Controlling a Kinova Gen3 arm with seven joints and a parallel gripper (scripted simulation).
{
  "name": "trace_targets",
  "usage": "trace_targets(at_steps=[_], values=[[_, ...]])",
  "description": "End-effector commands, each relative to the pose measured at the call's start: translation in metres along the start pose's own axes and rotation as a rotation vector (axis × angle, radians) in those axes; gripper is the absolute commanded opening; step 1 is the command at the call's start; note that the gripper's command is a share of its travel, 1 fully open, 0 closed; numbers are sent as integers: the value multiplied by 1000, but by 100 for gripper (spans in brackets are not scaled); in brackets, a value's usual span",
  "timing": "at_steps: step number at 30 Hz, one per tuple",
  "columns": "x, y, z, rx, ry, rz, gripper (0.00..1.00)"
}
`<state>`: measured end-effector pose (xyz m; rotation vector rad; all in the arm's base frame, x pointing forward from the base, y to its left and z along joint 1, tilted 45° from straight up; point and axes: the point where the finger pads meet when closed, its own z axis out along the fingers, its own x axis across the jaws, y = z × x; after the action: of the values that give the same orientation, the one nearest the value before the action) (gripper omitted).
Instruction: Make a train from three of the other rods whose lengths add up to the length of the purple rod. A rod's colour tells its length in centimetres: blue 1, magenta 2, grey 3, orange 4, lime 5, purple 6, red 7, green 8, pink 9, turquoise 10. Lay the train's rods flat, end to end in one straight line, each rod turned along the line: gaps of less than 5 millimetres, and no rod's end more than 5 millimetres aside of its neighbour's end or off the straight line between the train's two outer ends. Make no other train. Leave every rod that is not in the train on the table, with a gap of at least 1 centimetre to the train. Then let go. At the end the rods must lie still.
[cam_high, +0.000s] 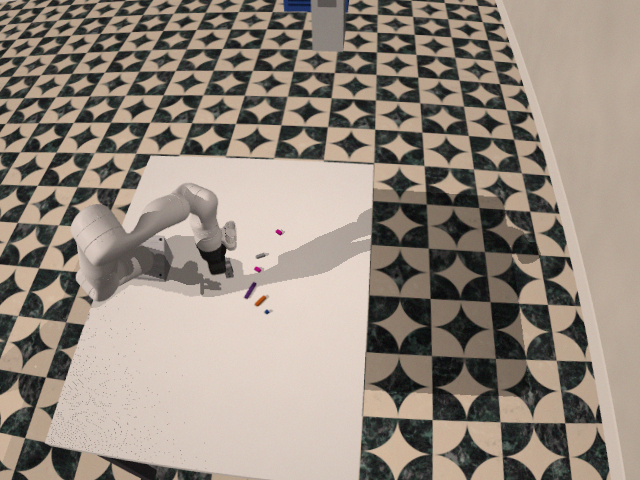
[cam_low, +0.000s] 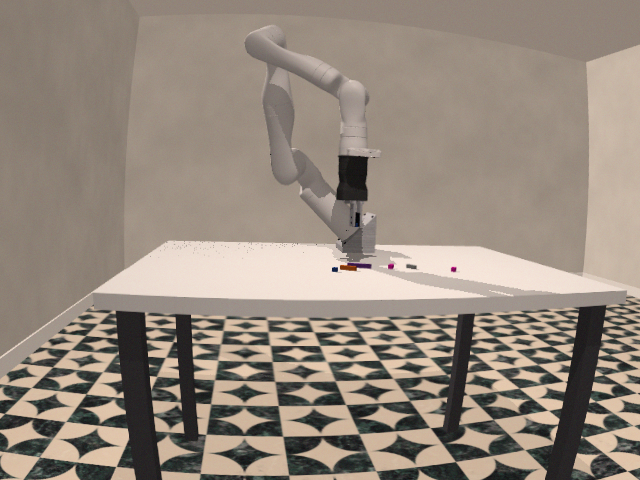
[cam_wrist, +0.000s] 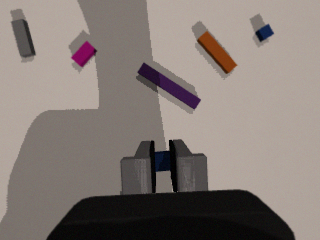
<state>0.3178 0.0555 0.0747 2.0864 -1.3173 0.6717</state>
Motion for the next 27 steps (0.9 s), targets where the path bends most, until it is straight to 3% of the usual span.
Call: trace_targets(at_steps=[1,12,27], values=[[-2,-2,-3,4,-4,-13,24],[-6,-11,-5,7,-1,-82,24],[-24,-42,-7,9,16,-397,24]])
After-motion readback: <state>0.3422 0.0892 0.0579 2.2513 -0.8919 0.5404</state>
